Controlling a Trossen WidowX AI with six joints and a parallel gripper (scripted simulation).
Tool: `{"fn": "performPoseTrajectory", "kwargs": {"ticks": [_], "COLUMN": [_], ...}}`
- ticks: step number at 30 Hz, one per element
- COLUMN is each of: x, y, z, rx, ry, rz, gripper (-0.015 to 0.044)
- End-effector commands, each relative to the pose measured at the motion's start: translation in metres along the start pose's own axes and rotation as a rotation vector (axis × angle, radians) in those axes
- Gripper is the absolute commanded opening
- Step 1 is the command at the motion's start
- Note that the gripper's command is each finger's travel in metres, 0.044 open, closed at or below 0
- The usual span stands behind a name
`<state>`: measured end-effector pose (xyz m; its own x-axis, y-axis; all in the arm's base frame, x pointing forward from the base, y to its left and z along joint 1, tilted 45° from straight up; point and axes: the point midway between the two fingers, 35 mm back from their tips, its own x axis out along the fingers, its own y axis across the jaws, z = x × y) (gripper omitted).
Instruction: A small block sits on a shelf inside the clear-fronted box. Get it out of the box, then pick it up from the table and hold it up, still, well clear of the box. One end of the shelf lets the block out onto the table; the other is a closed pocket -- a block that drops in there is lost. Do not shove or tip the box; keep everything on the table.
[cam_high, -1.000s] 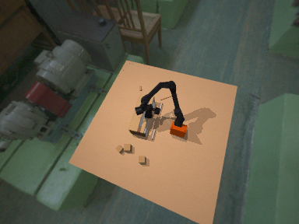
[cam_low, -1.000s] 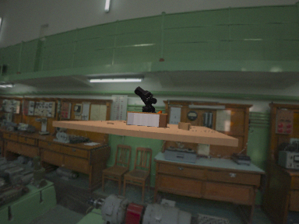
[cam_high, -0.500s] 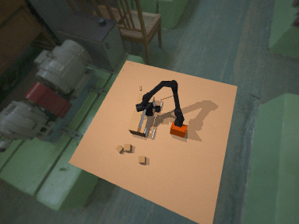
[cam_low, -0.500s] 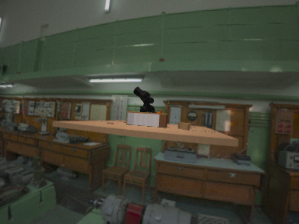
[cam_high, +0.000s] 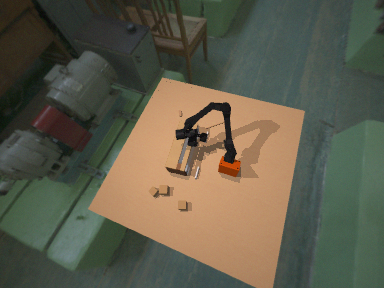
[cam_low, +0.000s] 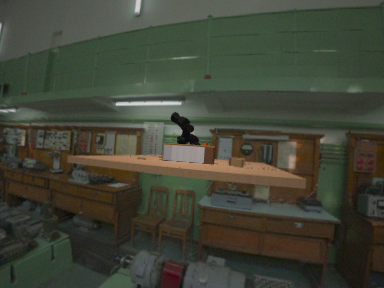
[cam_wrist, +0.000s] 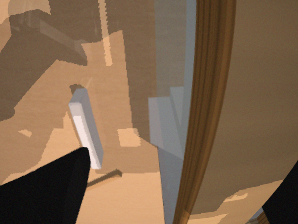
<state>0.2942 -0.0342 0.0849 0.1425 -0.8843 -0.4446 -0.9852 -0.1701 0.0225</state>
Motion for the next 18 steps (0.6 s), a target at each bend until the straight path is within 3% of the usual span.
{"fn": "performPoseTrajectory", "kwargs": {"ticks": [1, 18], "x": [0.003, 0.004], "y": [0.001, 0.000], "z": [-0.007, -0.028], "rx": [-0.001, -0.001], "ry": [0.004, 0.002], "rz": [0.001, 0.000], "gripper": [0.0400, 0.0400]}}
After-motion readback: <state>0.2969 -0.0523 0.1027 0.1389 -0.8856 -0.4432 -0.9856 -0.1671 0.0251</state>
